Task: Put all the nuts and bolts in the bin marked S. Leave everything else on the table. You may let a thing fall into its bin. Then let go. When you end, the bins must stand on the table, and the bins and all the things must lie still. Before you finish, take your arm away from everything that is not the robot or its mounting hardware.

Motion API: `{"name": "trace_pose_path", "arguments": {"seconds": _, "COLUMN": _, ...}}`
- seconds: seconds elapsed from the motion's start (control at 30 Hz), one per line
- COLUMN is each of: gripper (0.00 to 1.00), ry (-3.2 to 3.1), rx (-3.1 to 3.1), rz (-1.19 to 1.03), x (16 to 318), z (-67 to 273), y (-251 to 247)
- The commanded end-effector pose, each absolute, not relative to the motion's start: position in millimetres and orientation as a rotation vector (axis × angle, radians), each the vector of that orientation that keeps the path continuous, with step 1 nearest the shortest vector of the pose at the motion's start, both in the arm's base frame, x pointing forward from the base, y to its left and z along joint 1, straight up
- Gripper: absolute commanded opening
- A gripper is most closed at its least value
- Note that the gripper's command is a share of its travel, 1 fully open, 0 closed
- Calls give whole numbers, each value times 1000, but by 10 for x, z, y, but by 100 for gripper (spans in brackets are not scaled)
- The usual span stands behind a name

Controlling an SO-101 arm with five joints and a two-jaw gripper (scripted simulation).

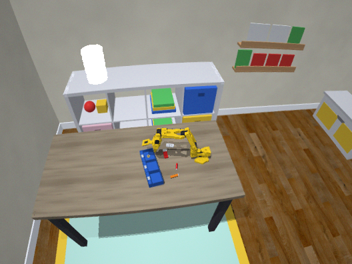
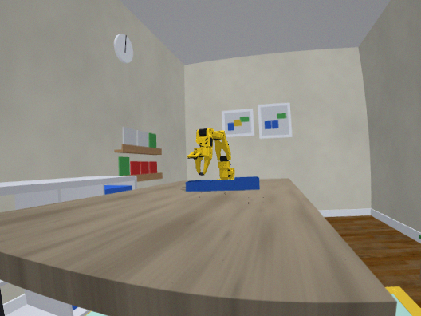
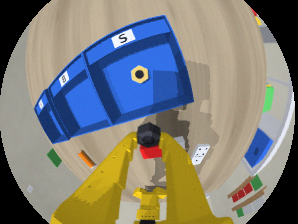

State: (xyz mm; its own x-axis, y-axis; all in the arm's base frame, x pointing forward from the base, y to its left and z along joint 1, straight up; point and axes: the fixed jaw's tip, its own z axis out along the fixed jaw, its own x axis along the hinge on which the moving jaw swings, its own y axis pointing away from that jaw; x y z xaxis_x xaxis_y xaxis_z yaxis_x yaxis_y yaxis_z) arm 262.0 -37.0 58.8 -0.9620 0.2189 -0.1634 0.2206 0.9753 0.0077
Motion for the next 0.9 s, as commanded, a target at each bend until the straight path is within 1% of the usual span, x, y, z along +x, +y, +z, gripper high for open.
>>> {"name": "trace_pose_path", "arguments": {"seconds": 0.0, "gripper": 0, "ry": 2905, "rx": 292, "rz": -20, "x": 2718, "z": 710, "y": -362}}
{"name": "trace_pose_path", "arguments": {"seconds": 0.23, "gripper": 0, "ry": 2874, "rx": 260, "rz": -23, "x": 2882, "z": 723, "y": -365}}
{"name": "trace_pose_path", "arguments": {"seconds": 0.5, "gripper": 0, "ry": 2847, "rx": 233, "rz": -26, "x": 2994, "z": 713, "y": -361}}
{"name": "trace_pose_path", "arguments": {"seconds": 0.87, "gripper": 0, "ry": 2834, "rx": 220, "rz": -28, "x": 3036, "z": 703, "y": -356}}
